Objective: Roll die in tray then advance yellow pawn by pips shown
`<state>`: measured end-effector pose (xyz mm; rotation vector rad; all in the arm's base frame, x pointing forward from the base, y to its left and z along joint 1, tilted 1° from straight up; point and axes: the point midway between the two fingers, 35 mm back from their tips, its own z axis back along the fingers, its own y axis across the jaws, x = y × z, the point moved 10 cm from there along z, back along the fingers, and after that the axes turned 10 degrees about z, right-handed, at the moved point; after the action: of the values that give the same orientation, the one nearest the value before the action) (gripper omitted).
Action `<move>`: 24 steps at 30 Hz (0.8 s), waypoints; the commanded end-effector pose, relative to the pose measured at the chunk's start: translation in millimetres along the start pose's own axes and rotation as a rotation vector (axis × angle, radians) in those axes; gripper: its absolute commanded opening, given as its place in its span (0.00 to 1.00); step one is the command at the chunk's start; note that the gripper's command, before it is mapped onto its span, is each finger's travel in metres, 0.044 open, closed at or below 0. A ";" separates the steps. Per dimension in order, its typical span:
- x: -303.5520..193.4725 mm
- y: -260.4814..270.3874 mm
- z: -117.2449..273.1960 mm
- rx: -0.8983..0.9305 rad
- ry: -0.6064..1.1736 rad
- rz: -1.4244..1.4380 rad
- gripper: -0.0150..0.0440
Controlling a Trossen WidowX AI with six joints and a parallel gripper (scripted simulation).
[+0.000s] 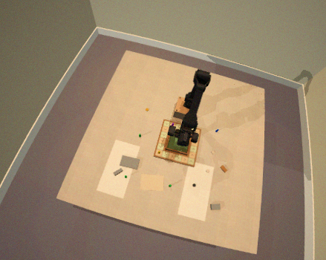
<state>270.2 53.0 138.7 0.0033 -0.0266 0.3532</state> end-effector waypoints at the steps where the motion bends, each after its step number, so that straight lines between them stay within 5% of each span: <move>1: -8.1 -0.1 -3.8 -0.011 -0.072 0.012 0.25; 24: -62.6 9.7 -50.6 -0.137 -0.819 0.009 0.25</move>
<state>226.9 44.2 96.5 0.0107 -0.6815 0.3476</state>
